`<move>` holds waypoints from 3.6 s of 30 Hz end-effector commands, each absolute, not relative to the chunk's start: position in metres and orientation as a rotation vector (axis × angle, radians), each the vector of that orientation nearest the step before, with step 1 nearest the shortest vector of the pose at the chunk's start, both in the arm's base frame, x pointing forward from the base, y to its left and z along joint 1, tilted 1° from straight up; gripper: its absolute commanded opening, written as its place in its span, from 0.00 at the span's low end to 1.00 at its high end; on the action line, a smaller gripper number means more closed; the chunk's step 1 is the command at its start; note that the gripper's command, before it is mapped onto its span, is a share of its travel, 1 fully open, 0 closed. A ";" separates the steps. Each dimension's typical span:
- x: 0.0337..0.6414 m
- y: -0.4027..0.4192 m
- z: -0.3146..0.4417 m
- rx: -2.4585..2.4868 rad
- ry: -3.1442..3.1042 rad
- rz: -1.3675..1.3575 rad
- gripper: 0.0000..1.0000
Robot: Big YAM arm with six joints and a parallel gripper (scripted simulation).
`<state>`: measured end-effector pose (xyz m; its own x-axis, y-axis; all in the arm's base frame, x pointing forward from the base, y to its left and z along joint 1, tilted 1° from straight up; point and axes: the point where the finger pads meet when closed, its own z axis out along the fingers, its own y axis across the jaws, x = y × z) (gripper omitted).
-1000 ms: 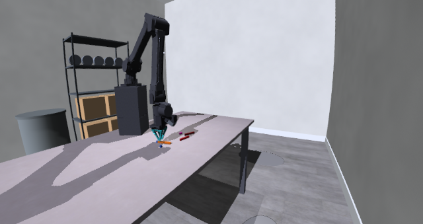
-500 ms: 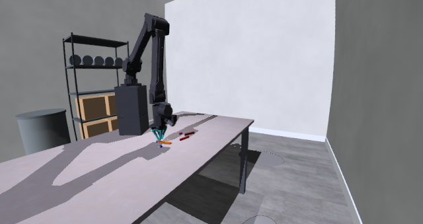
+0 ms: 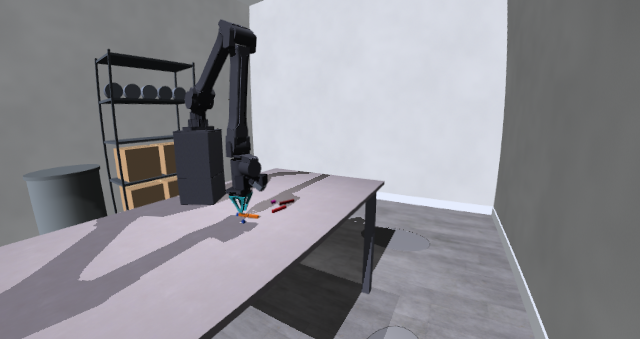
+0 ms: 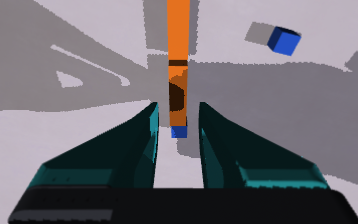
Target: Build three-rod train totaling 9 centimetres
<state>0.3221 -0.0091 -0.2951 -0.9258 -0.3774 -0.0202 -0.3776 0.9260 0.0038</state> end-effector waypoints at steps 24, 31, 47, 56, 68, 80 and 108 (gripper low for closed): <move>0.313 -0.013 -0.298 -0.597 3.068 0.019 0.23; 0.313 -0.013 -0.298 -0.597 3.068 0.019 0.23; 0.313 -0.013 -0.298 -0.597 3.068 0.019 0.23; 0.313 -0.013 -0.298 -0.597 3.068 0.019 0.23; 0.318 -0.013 -0.301 -0.595 3.062 0.016 0.23; 0.323 -0.013 -0.312 -0.593 3.054 0.013 0.23; 0.324 -0.012 -0.315 -0.593 3.055 0.013 0.23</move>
<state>0.3175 -0.0089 -0.3120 -0.9259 -0.3775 -0.0149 -0.3776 0.9259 0.0062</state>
